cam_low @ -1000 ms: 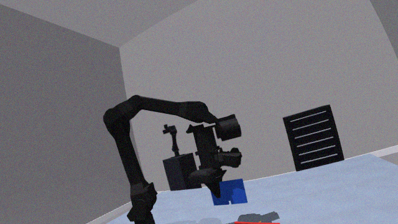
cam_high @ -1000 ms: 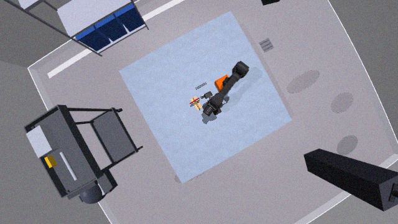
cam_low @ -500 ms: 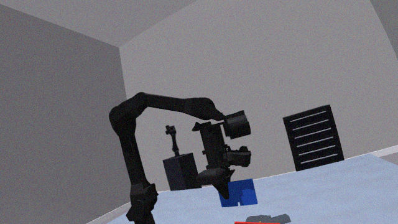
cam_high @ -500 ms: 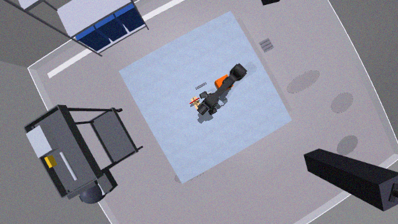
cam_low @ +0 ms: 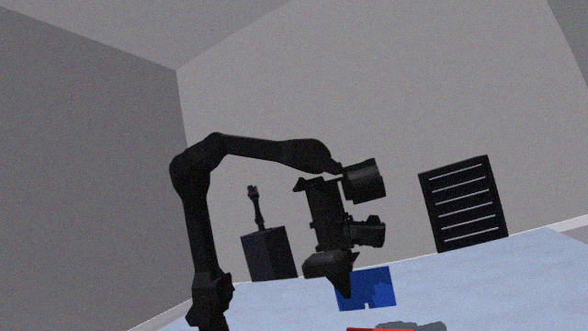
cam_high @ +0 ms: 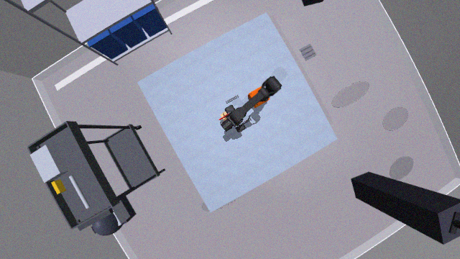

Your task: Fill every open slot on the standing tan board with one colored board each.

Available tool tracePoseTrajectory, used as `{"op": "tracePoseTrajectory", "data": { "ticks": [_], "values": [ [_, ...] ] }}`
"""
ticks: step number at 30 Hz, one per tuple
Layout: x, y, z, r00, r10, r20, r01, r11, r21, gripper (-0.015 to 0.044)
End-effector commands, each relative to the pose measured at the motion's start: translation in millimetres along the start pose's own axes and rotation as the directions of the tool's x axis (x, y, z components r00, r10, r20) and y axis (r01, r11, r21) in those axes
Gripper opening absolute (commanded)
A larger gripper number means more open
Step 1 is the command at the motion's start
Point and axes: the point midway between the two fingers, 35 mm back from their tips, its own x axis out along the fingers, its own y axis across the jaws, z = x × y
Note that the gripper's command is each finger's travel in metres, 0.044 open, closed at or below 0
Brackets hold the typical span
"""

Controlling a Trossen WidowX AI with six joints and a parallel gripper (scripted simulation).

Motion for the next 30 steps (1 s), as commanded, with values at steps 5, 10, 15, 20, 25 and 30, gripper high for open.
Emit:
{"op": "tracePoseTrajectory", "data": {
  "ticks": [5,10,15,20,25,30],
  "values": [
    [-1,-12,15,1.0,0.006,0.009,-0.006,1.0,-0.011,0.0],
    [6,-12,16,1.0,0.006,0.009,-0.006,1.0,-0.012,0.0],
    [18,-12,16,1.0,0.006,0.009,-0.006,1.0,-0.012,0.0],
    [31,-12,16,1.0,0.006,0.009,-0.006,1.0,-0.012,0.0],
    [40,-12,15,1.0,0.006,0.009,-0.006,1.0,-0.012,0.0],
    [40,-12,15,1.0,0.006,0.009,-0.006,1.0,-0.012,0.0]
  ]
}}
